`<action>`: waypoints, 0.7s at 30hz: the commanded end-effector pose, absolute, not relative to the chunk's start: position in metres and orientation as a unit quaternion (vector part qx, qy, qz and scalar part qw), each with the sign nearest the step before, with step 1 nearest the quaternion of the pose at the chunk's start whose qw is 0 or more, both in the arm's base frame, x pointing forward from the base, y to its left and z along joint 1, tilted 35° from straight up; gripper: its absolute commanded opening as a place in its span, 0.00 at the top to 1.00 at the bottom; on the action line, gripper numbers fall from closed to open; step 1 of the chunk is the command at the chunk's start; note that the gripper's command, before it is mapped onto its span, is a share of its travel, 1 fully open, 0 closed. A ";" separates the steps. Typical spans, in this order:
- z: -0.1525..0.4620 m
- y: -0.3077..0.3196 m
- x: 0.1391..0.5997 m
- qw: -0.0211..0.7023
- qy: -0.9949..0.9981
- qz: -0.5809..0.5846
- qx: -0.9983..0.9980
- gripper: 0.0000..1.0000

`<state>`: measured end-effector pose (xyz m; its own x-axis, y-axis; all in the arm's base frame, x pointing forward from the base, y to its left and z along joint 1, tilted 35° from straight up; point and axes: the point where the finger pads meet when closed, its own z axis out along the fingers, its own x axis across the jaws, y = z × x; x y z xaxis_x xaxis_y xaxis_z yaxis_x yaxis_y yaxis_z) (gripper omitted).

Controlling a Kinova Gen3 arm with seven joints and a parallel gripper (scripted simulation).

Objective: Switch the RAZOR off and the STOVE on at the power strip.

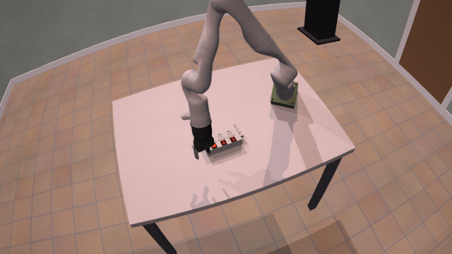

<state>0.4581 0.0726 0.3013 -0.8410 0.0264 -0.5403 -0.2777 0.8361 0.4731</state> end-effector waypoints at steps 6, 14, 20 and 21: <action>0.290 0.069 0.448 0.261 0.925 0.274 -0.041 0.00; 0.281 0.067 0.439 0.251 0.929 0.271 -0.022 0.00; 0.272 0.065 0.431 0.241 0.933 0.268 -0.004 0.00; 0.272 0.065 0.431 0.241 0.933 0.268 -0.004 0.00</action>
<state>0.4369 0.0690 0.2793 -0.8762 0.0956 -0.4724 -0.1737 0.8517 0.4945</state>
